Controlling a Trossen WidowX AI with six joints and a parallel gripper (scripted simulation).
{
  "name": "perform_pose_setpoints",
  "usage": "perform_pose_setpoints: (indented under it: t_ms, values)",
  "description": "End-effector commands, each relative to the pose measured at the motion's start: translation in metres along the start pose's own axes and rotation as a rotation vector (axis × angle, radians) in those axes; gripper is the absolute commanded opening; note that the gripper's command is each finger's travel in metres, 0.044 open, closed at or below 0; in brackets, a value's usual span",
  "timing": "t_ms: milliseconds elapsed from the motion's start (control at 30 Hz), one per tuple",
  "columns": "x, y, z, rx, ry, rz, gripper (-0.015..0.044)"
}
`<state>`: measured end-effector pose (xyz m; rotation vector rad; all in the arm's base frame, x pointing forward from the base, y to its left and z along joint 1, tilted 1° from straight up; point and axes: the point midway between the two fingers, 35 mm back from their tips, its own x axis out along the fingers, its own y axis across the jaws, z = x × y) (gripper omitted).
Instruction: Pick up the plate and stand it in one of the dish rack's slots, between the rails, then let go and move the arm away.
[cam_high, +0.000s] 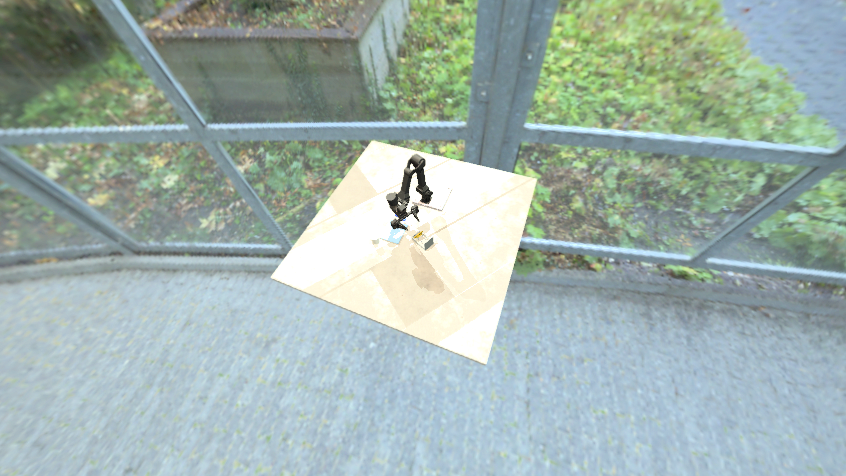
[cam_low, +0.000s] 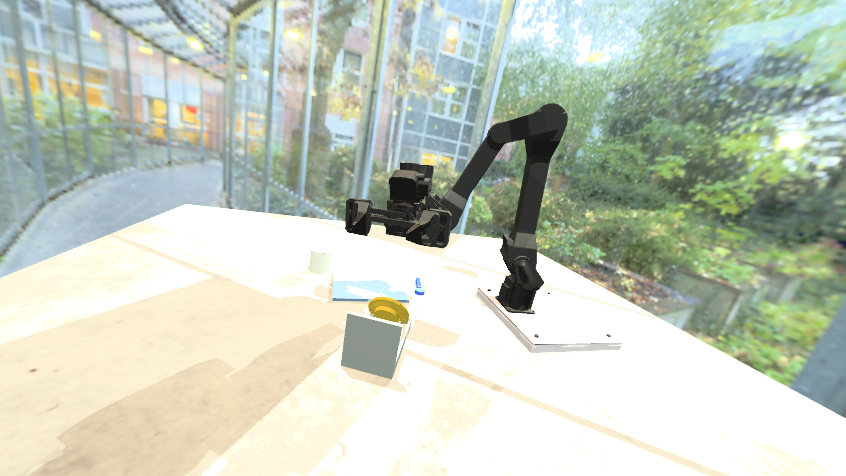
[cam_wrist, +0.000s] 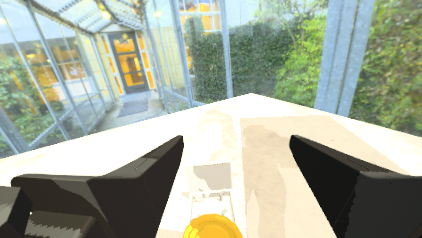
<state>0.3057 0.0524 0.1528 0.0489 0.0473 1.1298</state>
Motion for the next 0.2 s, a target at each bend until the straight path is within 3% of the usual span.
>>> perform_pose_setpoints:
  t_ms: [0, 167]
  values:
    - [0.000, -0.021, 0.009, 0.030, 0.015, -0.076, 0.0400]
    - [-0.002, -0.049, 0.016, 0.109, 0.058, -0.191, 0.0400]
